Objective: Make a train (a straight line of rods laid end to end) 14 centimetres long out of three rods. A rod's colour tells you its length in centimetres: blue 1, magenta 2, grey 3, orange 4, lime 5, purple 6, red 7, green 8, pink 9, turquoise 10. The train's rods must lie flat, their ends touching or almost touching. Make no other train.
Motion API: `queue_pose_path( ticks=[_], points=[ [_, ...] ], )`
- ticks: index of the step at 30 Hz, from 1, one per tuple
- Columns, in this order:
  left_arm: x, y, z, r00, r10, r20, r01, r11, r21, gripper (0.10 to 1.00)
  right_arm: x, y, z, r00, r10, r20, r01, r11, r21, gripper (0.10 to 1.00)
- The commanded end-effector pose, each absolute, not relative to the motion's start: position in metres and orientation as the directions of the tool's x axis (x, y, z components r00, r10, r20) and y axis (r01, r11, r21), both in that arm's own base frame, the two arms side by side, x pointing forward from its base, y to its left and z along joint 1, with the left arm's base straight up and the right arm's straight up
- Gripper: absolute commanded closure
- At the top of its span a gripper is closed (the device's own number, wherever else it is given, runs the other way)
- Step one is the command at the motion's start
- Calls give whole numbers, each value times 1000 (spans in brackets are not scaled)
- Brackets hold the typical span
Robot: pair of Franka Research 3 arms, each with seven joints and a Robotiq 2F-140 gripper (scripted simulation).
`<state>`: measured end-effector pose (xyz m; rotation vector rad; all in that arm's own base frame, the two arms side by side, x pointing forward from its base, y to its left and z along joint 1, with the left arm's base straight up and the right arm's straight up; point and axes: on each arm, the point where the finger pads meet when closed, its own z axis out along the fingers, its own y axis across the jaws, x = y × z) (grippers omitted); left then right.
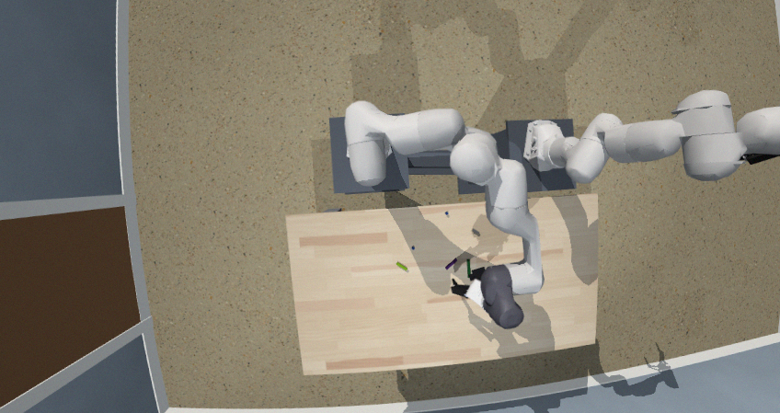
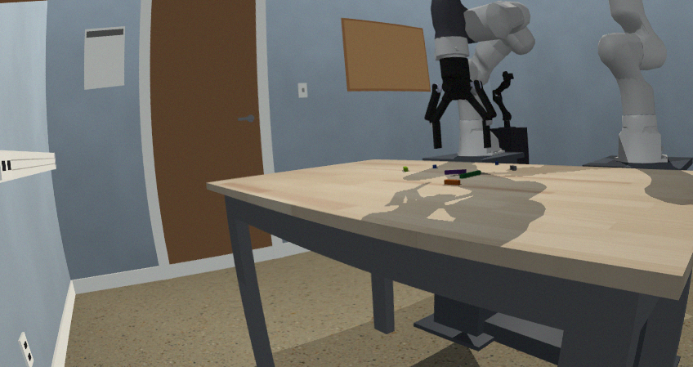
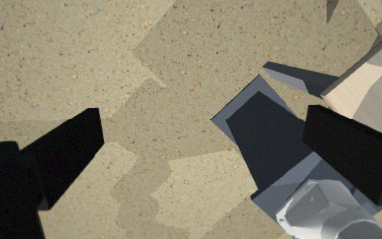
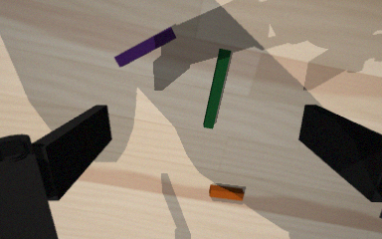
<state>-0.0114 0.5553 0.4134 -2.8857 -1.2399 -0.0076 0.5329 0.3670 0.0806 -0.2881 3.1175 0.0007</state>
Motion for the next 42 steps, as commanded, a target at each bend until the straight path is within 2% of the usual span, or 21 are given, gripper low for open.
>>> queue_pose_path(
  ticks=[1, 42],
  points=[
    [-13, 554, 413, 690, 724, 0, 724, -690, 0, 98, 530, 370, 80, -1000, -17, 0, -17, 1000, 0, 98],
    [-13, 554, 413, 690, 724, 0, 724, -690, 0, 98, 530, 370, 80, -1000, 19, 0, 19, 1000, 0, 98]
  ],
)
